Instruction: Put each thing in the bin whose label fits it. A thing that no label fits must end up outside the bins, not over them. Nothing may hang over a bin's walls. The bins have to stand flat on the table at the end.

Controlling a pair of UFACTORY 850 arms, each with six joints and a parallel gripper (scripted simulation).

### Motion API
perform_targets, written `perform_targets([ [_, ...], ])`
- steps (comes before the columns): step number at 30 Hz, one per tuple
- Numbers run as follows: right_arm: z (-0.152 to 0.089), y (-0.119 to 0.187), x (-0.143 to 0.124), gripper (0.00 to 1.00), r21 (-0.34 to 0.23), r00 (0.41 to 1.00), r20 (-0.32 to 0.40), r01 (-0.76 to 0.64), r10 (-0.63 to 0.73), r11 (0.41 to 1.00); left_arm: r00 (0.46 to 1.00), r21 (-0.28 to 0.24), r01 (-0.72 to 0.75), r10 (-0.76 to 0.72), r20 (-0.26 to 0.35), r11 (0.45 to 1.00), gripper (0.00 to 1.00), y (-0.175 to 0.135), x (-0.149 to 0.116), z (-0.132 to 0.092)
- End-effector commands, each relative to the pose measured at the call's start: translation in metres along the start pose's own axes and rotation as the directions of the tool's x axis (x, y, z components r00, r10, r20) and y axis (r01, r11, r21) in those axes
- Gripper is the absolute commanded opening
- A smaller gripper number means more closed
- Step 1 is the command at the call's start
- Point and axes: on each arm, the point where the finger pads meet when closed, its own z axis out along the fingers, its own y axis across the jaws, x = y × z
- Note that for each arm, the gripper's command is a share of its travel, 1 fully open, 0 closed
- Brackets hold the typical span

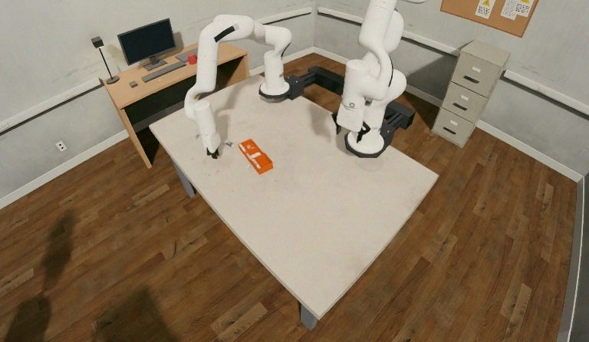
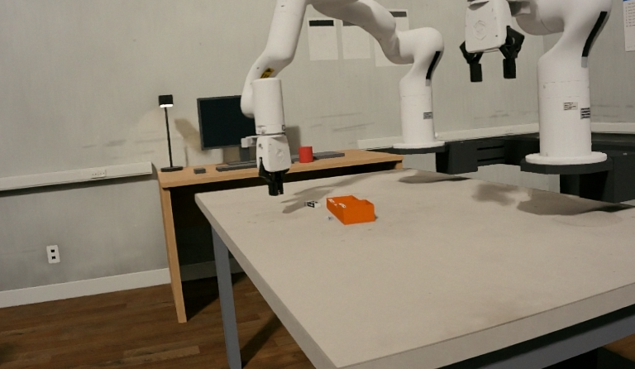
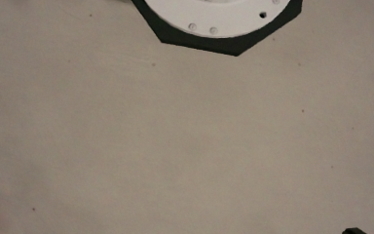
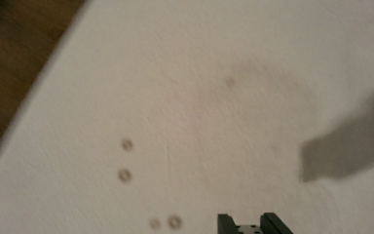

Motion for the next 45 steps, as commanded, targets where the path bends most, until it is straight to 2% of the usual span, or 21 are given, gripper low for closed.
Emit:
perform_targets([
  [1,-0.001,0.008,-0.015,0.11,0.003,1.000,-0.001,0.000,0.000,1.000,1.000,0.000,0.000,0.000,0.001,1.000,1.00,0.000,-0.001,0.000],
  [17,-0.001,0.056,-0.092,0.11,0.003,1.000,-0.001,0.000,0.000,1.000,1.000,0.000,0.000,0.000,0.001,1.000,1.00,0.000,-0.001,0.000],
  [19,-0.001,0.056,-0.092,0.11,0.003,1.000,-0.001,0.000,0.000,1.000,1.000,0.000,0.000,0.000,0.001,1.000,1.00,0.000,-0.001,0.000],
  [24,-0.001,0.069,-0.114,0.11,0.003,1.000,-0.001,0.000,0.000,1.000,1.000,0.000,0.000,0.000,0.001,1.000,1.00,0.000,-0.001,0.000],
  [27,-0.001,0.079,-0.130,0.11,0.003,0.989,0.000,-0.149,0.149,0.989,1.000,0.000,0.000,0.000,0.001,1.000,1.00,0.000,-0.001,0.000],
  [34,-0.001,0.101,-0.166,0.11,-0.001,0.928,0.008,-0.373,0.373,0.928,1.000,0.000,0.000,0.000,0.001,1.000,1.00,0.000,-0.001,0.000],
  [36,-0.001,0.101,-0.166,0.11,-0.001,0.928,0.008,-0.373,0.373,0.928,1.000,0.000,0.000,0.000,0.001,1.000,1.00,0.000,-0.001,0.000],
  [37,-0.001,0.104,-0.171,0.11,-0.001,0.887,0.008,-0.461,0.461,0.887,1.000,0.000,0.000,0.000,0.001,1.000,1.00,0.000,-0.001,0.000],
  [40,-0.001,0.111,-0.183,0.11,-0.004,0.852,0.013,-0.523,0.523,0.852,1.000,0.000,0.000,0.000,0.001,1.000,1.00,0.000,-0.001,0.000],
  [45,-0.001,0.113,-0.186,0.11,0.001,0.751,0.003,-0.661,0.661,0.751,1.000,0.000,0.000,0.000,0.001,1.000,1.00,0.000,-0.001,0.000],
])
